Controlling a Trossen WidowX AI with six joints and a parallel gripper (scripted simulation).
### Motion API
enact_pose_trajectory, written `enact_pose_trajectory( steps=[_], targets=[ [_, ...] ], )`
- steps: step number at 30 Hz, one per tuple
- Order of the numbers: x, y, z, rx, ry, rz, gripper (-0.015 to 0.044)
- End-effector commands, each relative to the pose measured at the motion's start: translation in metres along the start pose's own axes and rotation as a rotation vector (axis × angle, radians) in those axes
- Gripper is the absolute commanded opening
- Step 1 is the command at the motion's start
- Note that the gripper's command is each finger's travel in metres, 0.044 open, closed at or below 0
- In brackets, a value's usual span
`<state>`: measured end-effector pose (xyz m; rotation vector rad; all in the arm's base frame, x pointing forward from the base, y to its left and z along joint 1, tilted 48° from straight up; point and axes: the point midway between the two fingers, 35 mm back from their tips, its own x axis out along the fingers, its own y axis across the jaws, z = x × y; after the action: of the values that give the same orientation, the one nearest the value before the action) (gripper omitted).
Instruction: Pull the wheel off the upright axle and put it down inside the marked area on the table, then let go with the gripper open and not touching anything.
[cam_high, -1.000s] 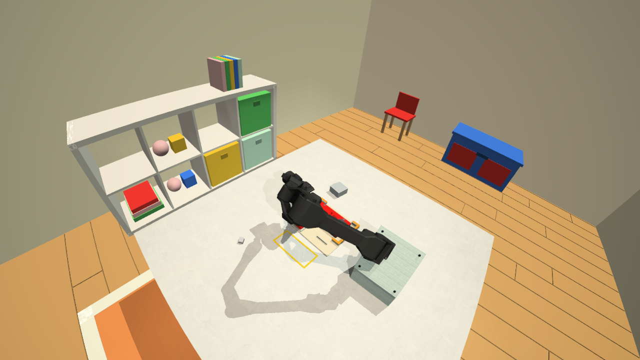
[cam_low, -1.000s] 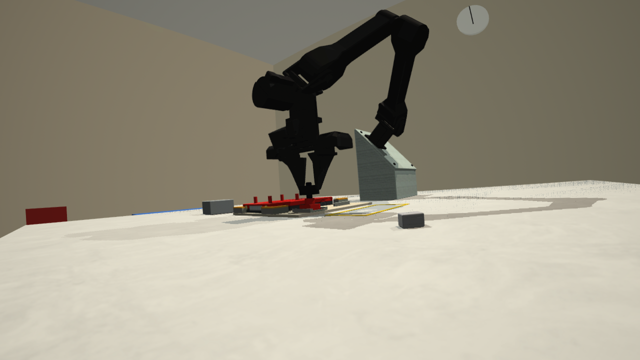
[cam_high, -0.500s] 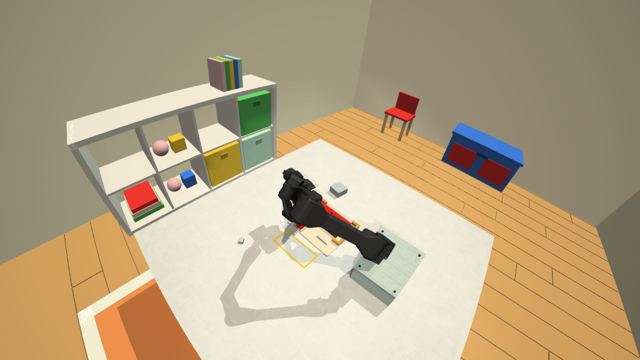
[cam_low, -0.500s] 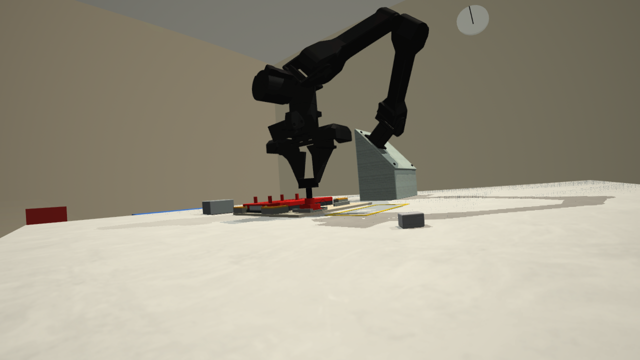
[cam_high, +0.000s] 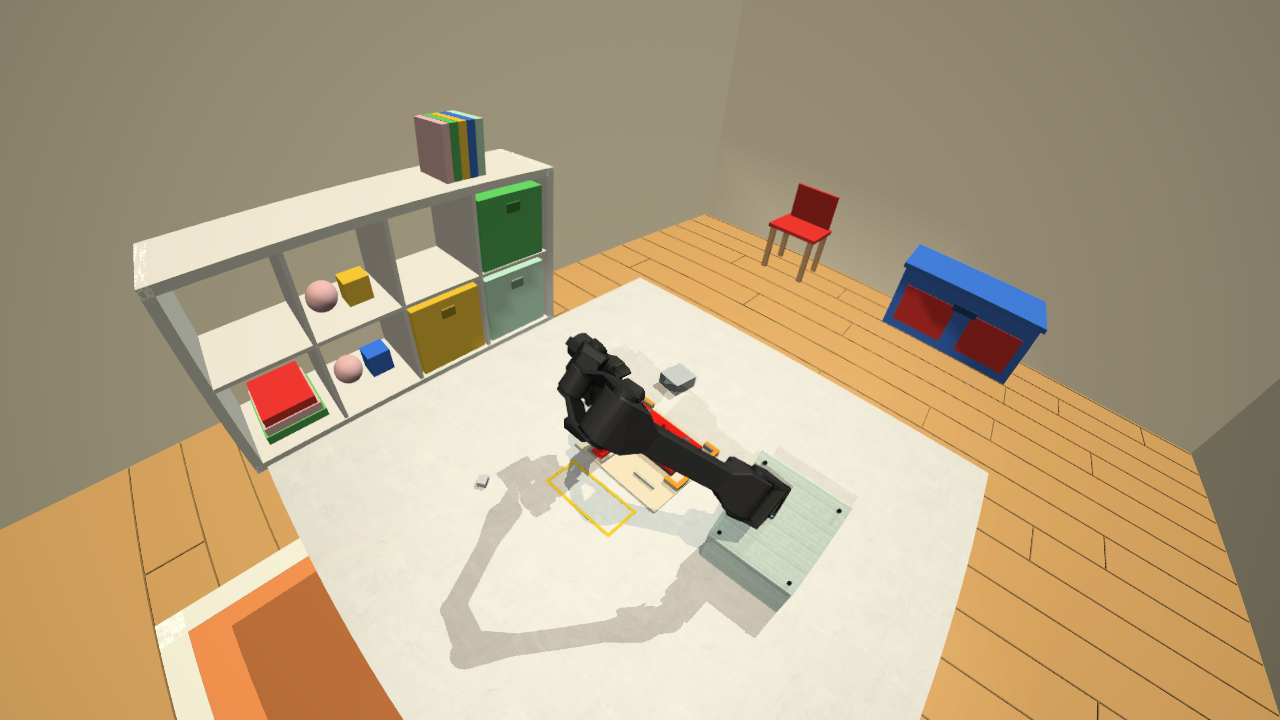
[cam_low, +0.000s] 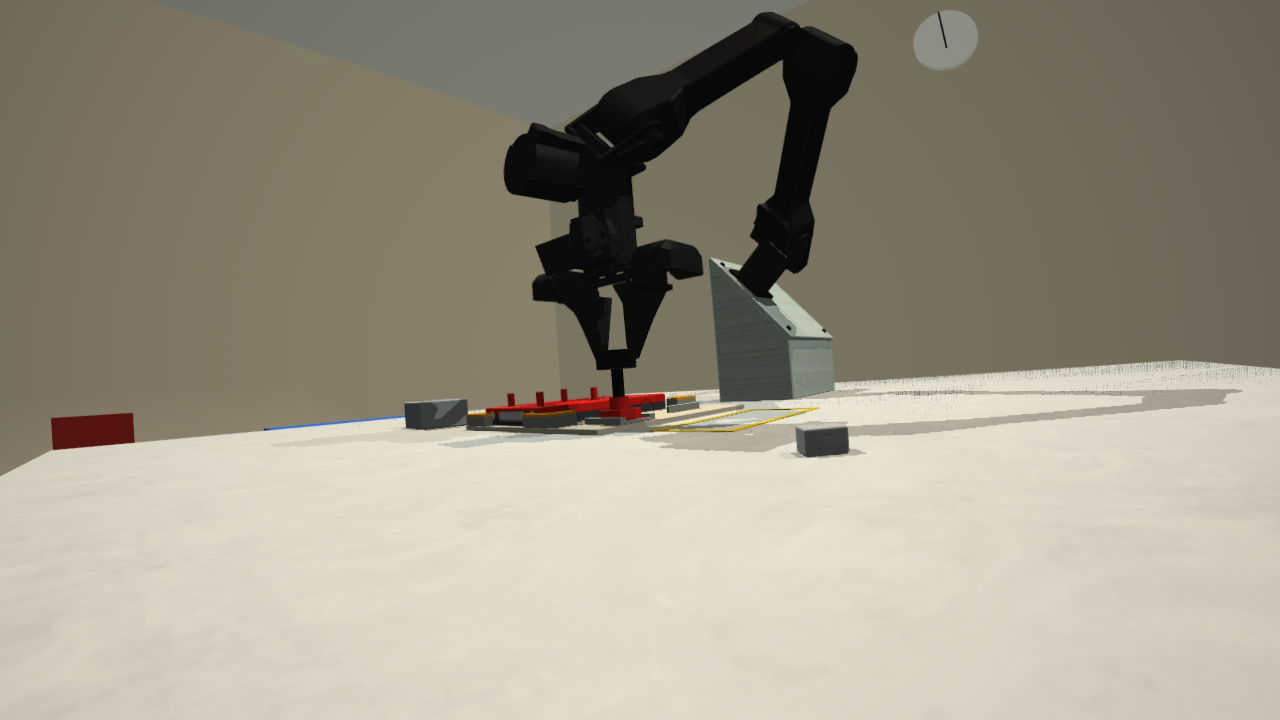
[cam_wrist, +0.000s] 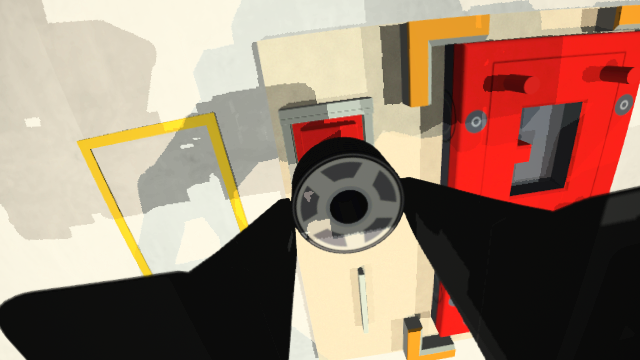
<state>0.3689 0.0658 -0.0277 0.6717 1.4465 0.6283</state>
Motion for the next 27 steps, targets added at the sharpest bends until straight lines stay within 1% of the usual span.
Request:
enact_pose_trajectory(
  steps=[1, 19, 23, 27],
  targets=[
    [-0.003, 0.0, 0.0, -0.002, -0.003, 0.0, 0.0],
    [-0.009, 0.0, 0.0, -0.001, -0.005, 0.0, 0.0],
    [-0.021, 0.0, 0.0, -0.001, -0.005, -0.001, 0.0],
    [-0.04, 0.0, -0.002, -0.001, -0.005, -0.001, 0.0]
  ],
)
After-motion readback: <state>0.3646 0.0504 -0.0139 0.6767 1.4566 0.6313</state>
